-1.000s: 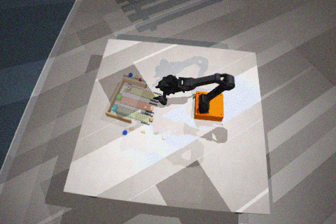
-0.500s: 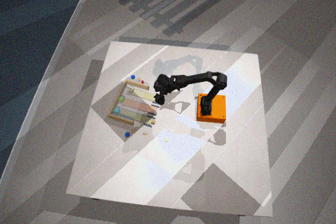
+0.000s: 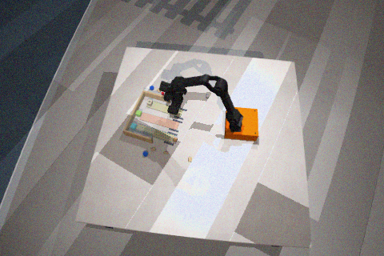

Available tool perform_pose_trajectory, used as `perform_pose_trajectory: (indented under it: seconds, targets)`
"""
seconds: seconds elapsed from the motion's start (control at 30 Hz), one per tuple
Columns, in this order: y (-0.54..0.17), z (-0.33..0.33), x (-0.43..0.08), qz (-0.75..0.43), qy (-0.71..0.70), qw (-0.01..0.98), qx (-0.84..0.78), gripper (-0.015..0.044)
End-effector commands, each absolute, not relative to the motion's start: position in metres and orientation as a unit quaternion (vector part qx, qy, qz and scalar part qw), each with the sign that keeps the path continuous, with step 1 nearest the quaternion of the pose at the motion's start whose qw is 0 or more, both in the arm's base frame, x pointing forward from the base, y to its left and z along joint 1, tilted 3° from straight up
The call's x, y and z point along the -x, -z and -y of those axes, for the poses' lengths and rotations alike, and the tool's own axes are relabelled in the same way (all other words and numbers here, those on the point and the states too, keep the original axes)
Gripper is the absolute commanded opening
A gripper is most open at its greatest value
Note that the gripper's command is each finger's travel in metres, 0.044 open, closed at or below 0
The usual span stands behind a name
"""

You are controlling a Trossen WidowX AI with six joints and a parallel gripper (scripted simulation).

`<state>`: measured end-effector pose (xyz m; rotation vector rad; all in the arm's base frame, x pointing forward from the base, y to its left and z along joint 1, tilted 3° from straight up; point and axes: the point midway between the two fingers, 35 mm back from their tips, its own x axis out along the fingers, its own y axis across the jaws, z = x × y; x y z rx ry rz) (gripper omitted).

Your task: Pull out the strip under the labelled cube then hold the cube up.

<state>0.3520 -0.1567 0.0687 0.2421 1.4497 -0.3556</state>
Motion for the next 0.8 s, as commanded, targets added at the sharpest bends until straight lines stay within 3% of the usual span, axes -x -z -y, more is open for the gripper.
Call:
perform_pose_trajectory:
  seconds: [0.0,0.77]
  targets:
    - [-0.068,0.162,-0.354,-0.670,0.158,0.715,-0.116,0.0000]
    - [-0.033,0.165,-0.357,-0.670,0.159,0.715,-0.116,0.0000]
